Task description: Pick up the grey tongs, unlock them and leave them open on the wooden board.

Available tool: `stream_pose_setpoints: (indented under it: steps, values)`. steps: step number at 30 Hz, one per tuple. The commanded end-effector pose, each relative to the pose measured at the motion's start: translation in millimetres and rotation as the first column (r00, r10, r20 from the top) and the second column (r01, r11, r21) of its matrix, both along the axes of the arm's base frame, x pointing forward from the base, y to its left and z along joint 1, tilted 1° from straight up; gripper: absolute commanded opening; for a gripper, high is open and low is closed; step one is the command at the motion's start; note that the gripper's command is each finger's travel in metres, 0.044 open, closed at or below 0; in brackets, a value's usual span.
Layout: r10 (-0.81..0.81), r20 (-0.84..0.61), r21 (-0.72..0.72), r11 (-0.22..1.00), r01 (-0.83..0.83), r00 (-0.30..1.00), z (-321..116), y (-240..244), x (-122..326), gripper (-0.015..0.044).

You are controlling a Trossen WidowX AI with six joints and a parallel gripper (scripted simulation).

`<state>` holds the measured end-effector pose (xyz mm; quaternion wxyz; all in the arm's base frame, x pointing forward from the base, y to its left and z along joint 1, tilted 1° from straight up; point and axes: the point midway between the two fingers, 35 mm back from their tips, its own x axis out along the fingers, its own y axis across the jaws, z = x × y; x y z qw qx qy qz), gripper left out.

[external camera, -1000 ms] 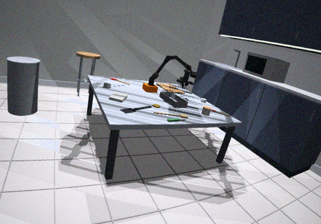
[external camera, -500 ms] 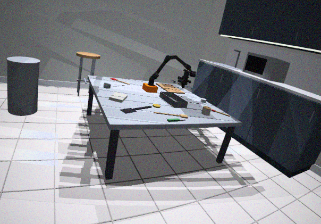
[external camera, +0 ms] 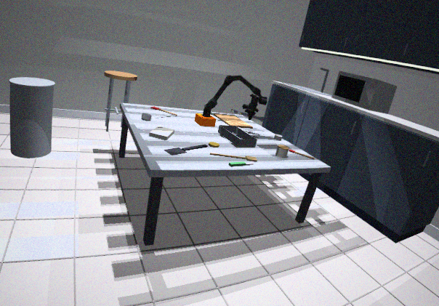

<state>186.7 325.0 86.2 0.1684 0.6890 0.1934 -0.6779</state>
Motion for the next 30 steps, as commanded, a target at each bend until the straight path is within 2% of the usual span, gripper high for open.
stream_pose_setpoints:
  steps: [1, 16, 30]
  values:
    - [-0.003, 0.004, 0.007, 1.000, 0.003, 1.000, 3, 4, -8, -0.0150]
    - [-0.206, -0.014, 0.010, 0.978, 0.206, 0.978, 4, 33, -96, -0.0150]
    - [-0.393, -0.030, 0.006, 0.919, 0.393, 0.919, 4, 38, -182, -0.0150]
